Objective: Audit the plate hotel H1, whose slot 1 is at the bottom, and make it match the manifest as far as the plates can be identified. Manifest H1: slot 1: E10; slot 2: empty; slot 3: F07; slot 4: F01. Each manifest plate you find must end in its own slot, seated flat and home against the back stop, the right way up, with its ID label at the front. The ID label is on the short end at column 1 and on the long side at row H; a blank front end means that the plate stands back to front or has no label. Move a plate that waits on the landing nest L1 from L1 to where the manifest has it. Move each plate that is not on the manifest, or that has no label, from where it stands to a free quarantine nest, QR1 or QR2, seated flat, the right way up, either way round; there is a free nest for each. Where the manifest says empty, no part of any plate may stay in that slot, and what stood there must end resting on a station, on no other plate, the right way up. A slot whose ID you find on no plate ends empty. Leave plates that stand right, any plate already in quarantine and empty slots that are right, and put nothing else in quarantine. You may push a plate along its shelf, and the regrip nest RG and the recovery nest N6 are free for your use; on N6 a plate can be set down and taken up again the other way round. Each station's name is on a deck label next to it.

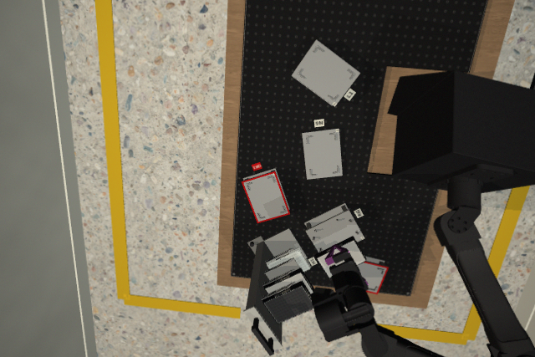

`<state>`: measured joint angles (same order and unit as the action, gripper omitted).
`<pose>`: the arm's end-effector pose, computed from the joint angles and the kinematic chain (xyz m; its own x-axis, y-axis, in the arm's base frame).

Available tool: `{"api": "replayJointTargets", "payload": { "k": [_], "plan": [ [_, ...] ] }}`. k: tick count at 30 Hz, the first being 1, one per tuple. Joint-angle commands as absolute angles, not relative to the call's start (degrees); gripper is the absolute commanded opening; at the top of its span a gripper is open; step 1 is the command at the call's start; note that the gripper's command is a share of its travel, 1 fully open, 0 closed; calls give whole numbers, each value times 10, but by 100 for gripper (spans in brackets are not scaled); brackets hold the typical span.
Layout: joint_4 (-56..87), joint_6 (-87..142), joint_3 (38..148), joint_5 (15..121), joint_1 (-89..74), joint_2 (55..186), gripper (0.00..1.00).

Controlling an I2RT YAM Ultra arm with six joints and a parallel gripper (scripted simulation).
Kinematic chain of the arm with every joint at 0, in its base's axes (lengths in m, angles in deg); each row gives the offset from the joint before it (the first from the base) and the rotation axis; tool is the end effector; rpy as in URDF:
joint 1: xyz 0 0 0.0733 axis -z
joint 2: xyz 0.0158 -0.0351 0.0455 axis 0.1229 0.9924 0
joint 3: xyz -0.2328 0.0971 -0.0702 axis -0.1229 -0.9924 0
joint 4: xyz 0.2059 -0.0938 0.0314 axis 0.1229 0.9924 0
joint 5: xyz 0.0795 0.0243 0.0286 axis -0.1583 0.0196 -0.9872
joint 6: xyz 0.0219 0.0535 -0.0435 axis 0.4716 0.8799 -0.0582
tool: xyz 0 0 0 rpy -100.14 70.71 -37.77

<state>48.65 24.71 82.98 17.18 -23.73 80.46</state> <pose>0.1644 0.0991 0.2989 -0.7565 -0.2590 -0.6005 -0.6437 0.4571 0.6138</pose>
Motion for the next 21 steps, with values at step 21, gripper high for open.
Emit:
{"api": "replayJointTargets", "payload": {
  "k": [21],
  "plan": [
    [773, 1, 943, 106, -88, 838, 86]
  ]
}}
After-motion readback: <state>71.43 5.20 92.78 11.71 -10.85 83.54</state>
